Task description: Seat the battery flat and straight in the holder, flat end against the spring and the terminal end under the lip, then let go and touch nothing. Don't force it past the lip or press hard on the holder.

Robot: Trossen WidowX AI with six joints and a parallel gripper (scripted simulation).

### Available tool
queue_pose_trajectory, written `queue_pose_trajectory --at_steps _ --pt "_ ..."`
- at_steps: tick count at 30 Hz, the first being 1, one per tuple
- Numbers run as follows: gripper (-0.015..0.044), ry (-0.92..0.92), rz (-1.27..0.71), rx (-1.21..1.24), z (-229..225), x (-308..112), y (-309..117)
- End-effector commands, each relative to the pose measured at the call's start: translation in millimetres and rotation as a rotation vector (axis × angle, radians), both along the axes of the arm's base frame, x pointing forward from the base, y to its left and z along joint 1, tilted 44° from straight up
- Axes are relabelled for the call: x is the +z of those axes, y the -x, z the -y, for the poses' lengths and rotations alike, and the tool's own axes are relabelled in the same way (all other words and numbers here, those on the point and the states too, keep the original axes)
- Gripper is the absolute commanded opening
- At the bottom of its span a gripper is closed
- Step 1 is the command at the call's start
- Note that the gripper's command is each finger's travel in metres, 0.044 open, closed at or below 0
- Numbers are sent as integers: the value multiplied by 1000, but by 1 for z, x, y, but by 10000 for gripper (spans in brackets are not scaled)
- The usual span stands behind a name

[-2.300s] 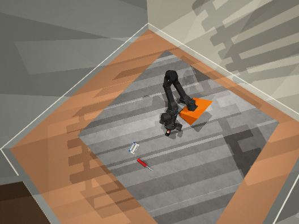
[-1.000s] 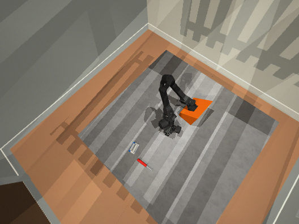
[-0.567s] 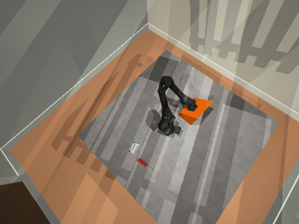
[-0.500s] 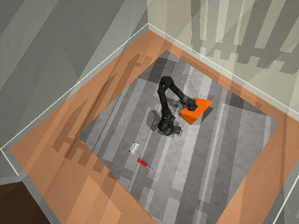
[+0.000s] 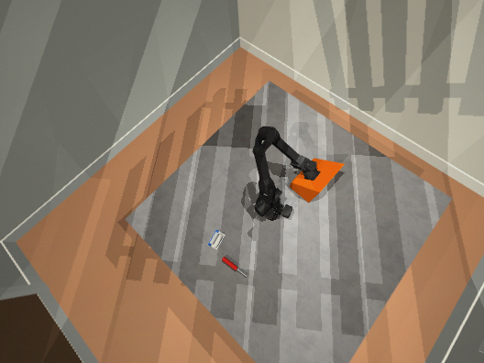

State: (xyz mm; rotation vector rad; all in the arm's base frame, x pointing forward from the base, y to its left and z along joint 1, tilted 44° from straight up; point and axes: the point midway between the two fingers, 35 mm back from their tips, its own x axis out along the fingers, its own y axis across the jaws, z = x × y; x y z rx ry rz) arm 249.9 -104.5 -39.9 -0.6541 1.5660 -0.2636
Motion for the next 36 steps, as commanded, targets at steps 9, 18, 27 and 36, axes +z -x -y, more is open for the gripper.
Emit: queue_pose_trajectory --at_steps 9,18,27,36 --pt "70 19 -68 -42 4 0 4" --pt "70 14 -85 -56 4 1 3" --pt "70 11 -87 -58 4 1 -1" --pt "70 9 -87 -58 3 -1 -9"
